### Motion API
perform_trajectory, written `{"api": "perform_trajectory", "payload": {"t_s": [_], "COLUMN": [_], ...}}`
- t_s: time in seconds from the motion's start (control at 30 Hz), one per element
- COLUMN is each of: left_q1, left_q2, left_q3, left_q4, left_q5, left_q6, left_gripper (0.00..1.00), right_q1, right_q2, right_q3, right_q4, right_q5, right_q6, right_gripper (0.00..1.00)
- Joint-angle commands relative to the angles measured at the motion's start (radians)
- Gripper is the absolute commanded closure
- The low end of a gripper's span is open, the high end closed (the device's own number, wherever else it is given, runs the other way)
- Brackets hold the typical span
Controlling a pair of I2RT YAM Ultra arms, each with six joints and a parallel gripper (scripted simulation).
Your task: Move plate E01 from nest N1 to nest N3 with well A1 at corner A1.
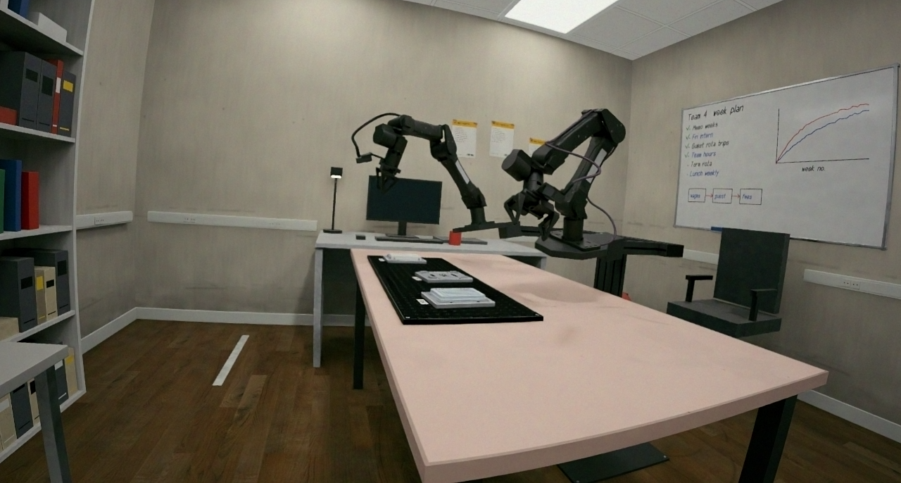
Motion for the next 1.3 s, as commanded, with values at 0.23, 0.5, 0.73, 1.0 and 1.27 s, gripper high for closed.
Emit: {"api": "perform_trajectory", "payload": {"t_s": [0.23,0.5,0.73,1.0,1.27], "left_q1": [-0.001,-0.001,-0.032,-0.206,-0.31], "left_q2": [-0.009,-0.009,0.03,0.271,0.53], "left_q3": [0.015,0.015,-0.013,-0.001,0.048], "left_q4": [0.003,0.003,0.083,0.282,0.389], "left_q5": [-0.018,-0.018,-0.067,-0.214,-0.32], "left_q6": [0.003,0.003,-0.079,-0.284,-0.405], "left_gripper": [0.0,0.0,0.0,0.0,0.0], "right_q1": [0.007,0.007,-0.003,-0.021,-0.034], "right_q2": [-0.019,-0.019,-0.031,-0.182,-0.343], "right_q3": [0.013,0.013,-0.039,-0.31,-0.608], "right_q4": [0.002,0.002,0.084,0.311,0.544], "right_q5": [0.007,0.007,0.01,0.019,0.04], "right_q6": [0.001,0.001,0.038,0.177,0.291], "right_gripper": [0.0,0.0,0.0,0.0,0.0]}}
